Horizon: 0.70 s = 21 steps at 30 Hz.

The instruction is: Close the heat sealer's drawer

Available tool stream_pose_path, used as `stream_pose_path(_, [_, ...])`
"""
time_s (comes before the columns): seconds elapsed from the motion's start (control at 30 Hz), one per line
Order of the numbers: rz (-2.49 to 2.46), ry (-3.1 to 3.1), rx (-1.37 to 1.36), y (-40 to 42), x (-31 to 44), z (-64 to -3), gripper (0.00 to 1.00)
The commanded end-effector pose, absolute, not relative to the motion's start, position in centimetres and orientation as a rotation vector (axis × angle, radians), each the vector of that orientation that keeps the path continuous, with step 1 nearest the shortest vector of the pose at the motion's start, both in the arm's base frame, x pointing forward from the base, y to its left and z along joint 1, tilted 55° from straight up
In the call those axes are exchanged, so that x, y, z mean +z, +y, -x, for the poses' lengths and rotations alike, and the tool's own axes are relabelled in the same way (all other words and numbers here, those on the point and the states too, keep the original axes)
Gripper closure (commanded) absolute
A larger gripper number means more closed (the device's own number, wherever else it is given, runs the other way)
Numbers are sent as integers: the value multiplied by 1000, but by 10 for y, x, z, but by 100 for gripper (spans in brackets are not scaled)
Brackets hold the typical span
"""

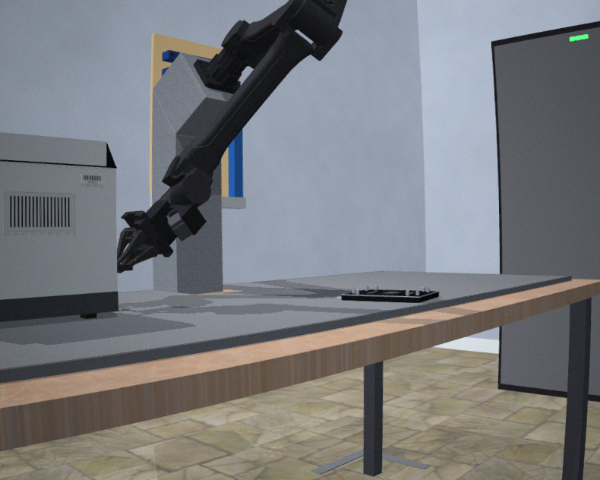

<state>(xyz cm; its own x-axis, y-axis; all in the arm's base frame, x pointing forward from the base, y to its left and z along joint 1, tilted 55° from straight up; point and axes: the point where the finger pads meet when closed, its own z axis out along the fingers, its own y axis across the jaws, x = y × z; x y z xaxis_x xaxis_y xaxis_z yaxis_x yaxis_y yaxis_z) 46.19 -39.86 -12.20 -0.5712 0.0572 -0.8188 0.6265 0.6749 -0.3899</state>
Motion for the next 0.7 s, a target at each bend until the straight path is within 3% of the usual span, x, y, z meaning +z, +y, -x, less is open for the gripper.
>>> stream_pose_path(0.0, [-574,2072,-901,-420,-135,-449,100])
stream_pose_path(0.67, [-583,2067,-895,-414,-134,-449,100])
